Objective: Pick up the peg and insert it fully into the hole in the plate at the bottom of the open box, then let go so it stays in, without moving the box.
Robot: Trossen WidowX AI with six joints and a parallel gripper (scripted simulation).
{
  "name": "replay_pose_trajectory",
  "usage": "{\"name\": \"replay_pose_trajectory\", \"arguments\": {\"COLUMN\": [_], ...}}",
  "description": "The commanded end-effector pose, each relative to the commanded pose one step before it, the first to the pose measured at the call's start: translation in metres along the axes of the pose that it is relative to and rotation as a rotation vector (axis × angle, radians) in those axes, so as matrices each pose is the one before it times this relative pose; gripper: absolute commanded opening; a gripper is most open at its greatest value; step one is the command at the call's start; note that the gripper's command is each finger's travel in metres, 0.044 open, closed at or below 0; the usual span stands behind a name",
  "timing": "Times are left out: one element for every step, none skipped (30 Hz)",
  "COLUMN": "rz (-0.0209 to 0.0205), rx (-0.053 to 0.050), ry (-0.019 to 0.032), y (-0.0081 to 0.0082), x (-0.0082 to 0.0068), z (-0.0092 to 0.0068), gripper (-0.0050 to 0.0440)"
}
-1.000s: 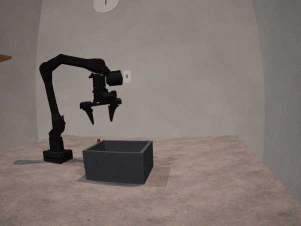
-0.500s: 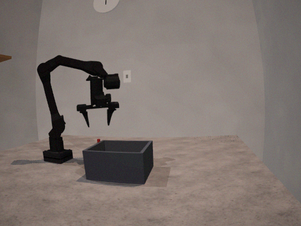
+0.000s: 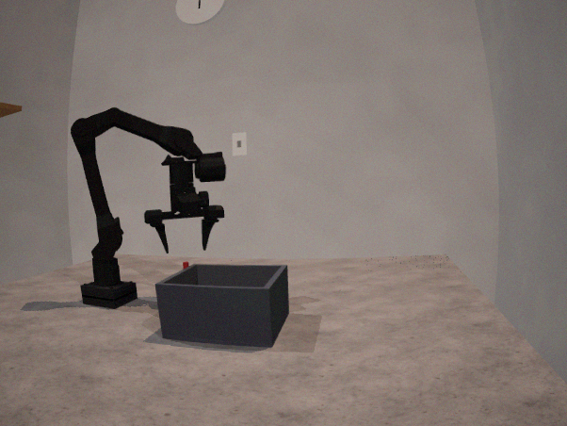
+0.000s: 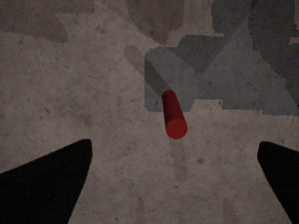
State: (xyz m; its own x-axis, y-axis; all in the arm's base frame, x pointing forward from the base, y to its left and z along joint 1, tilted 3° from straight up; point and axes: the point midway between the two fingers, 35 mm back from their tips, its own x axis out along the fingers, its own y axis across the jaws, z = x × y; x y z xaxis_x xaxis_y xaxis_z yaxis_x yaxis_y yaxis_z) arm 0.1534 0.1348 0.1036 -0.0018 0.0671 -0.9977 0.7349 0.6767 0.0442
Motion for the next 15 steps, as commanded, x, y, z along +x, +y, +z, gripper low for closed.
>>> {"name": "replay_pose_trajectory", "arguments": {"rz": [-0.01447,0.0,0.0,0.0,0.0,0.0,0.0,0.0,0.0,0.0,0.0,0.0,0.0,0.0,0.0], "rx": [0.0024,0.0,0.0,0.0,0.0,0.0,0.0,0.0,0.0,0.0,0.0,0.0,0.0,0.0,0.0], "ry": [-0.00139,0.0,0.0,0.0,0.0,0.0,0.0,0.0,0.0,0.0,0.0,0.0,0.0,0.0,0.0], "y": [-0.00234,0.00019,0.0,0.0,0.00017,0.00016,0.00015,0.00014,0.00012,0.00011,0.0001,0.00009,0.00007,0.00006,0.00005], "x": [0.01102,0.00164,0.0,0.0,0.00164,0.00164,0.00165,0.00165,0.00165,0.00165,0.00165,0.00165,0.00165,0.00165,0.00165], "z": [0.00037,0.00001,0.0,0.0,0.00001,0.00001,0.00001,0.00001,0.00001,0.00001,0.00001,0.00001,0.0,0.0,0.0], "gripper": [0.044,0.044,0.044,0.044,0.044,0.044,0.044,0.044,0.044,0.044,0.044,0.044,0.044,0.044,0.044]}}
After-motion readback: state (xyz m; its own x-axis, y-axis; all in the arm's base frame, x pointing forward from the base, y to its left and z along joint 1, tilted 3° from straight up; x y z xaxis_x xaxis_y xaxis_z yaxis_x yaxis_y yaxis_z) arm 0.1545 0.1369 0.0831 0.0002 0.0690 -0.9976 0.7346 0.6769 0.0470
